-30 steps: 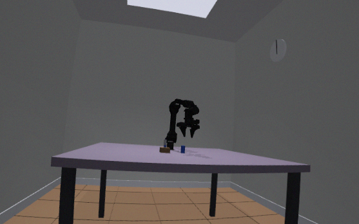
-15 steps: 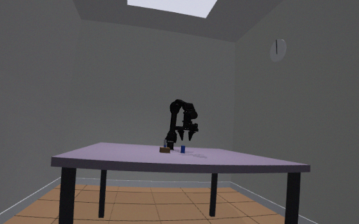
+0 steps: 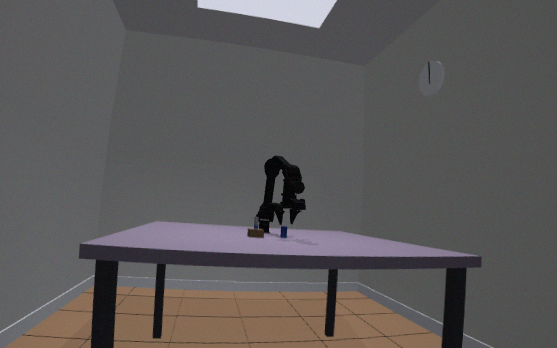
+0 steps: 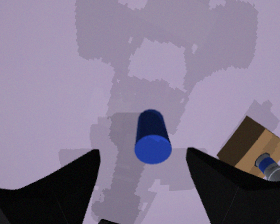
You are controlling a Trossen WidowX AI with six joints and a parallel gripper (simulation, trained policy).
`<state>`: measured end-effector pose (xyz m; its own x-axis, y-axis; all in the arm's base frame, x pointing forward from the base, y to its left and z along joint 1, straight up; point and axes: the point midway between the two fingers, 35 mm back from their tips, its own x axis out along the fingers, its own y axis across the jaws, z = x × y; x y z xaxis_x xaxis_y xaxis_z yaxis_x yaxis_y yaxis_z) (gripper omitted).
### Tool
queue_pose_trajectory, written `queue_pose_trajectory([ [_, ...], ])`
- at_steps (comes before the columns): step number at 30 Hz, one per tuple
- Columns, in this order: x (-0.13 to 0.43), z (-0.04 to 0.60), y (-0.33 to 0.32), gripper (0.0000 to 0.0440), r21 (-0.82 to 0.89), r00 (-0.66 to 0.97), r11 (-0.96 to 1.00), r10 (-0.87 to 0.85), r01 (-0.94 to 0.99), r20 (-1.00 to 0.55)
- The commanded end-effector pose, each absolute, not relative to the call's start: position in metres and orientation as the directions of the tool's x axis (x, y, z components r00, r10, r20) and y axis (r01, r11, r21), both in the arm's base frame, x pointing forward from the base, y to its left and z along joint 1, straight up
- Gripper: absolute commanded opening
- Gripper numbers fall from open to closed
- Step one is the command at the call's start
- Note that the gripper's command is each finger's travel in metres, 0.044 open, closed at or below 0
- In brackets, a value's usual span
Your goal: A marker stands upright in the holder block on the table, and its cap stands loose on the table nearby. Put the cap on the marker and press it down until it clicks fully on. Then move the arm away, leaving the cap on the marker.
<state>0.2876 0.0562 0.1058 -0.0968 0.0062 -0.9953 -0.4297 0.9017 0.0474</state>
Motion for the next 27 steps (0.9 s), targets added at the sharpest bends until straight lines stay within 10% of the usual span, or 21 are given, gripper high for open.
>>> queue_pose_trajectory([
  [1,0.287,0.097,0.056,0.0307,0.062,-0.118,0.896,0.011,-0.440,-0.993],
  [18,0.282,0.062,0.052,0.0247,0.069,-0.156,0.865,-0.012,-0.498,-0.988],
  [27,0.284,0.072,0.050,0.0068,0.041,-0.125,0.856,-0.027,-0.515,-0.992],
])
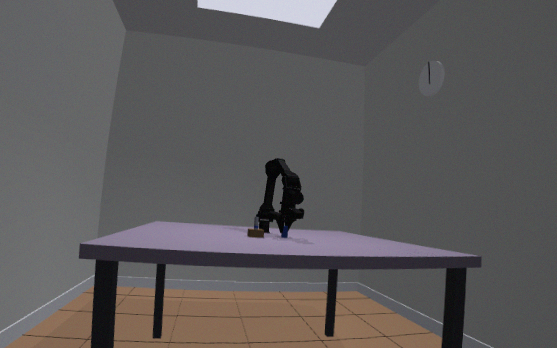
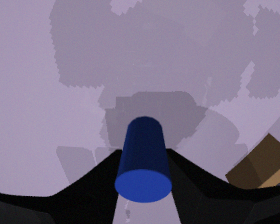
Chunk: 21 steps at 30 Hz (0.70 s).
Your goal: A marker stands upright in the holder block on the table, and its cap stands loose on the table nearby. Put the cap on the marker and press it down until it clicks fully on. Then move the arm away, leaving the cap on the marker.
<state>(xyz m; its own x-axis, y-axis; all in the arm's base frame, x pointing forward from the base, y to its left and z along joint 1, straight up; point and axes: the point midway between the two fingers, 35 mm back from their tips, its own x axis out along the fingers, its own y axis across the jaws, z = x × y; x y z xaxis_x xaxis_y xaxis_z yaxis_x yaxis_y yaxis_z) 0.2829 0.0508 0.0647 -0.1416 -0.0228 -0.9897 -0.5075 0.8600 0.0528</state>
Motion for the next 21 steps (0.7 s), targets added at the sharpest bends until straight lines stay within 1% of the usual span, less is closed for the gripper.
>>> queue_pose_trajectory([
  [1,0.285,0.074,0.049,0.0063,0.036,-0.118,0.856,-0.028,-0.515,-0.993],
  [9,0.292,0.099,0.043,0.0040,0.013,-0.073,0.858,-0.029,-0.513,-0.997],
  [21,0.301,0.135,0.022,0.0035,-0.004,-0.026,0.878,-0.018,-0.478,-1.000],
])
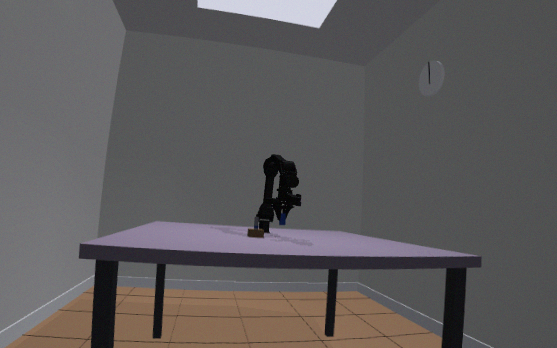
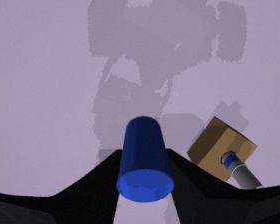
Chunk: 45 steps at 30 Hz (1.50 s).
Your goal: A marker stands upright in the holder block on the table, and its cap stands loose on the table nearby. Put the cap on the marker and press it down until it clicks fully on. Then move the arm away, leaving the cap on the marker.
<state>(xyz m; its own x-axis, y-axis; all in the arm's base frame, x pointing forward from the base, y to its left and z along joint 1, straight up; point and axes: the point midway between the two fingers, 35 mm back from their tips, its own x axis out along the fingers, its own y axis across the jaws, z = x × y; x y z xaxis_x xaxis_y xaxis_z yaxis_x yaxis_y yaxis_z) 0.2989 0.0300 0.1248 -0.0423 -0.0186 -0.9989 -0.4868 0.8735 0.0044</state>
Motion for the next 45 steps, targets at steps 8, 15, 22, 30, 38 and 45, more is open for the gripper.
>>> queue_pose_trajectory([
  [8,0.306,0.153,0.000,0.0029,-0.006,-0.012,0.897,-0.013,-0.443,-1.000],
  [15,0.308,0.164,-0.018,0.0022,-0.008,-0.010,0.913,-0.014,-0.407,-1.000],
  [22,0.308,0.171,-0.041,0.0013,-0.011,-0.014,0.931,-0.017,-0.364,-1.000],
  [30,0.304,0.177,-0.070,0.0001,-0.010,-0.022,0.951,-0.018,-0.308,-1.000],
  [38,0.301,0.180,-0.092,0.0000,-0.002,-0.032,0.966,-0.010,-0.259,-0.999],
  [45,0.302,0.169,-0.094,0.0000,0.024,-0.053,0.968,0.011,-0.249,-0.999],
])
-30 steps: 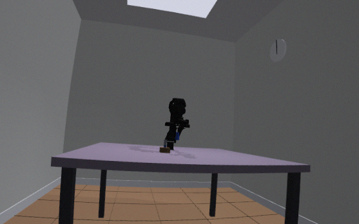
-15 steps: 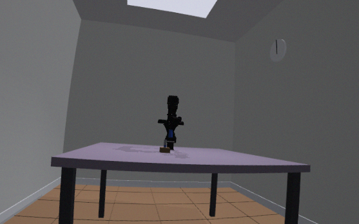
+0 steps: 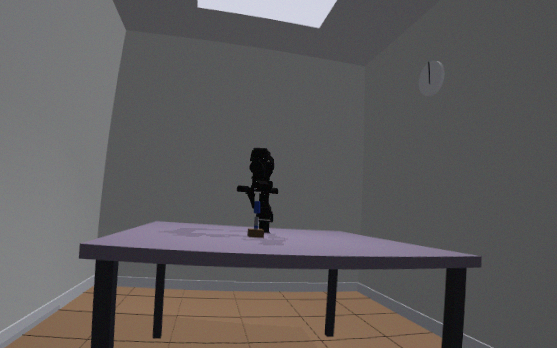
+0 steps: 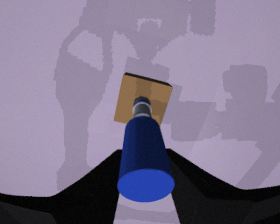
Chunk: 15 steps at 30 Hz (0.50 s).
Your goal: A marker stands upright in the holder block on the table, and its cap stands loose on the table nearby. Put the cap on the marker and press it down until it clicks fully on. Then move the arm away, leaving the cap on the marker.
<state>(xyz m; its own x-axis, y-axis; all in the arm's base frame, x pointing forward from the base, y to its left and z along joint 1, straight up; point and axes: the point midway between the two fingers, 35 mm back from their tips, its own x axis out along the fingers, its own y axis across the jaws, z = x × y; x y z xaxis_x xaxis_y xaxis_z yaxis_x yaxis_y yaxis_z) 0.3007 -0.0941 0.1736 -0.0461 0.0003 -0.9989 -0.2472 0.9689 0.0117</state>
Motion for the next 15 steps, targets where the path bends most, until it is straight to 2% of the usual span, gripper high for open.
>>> queue_pose_trajectory([
  [1,0.302,0.167,-0.094,0.0000,0.027,-0.056,0.968,0.013,-0.248,-0.998],
  [15,0.302,0.131,-0.093,0.0000,0.075,-0.100,0.960,0.049,-0.269,-0.994],
])
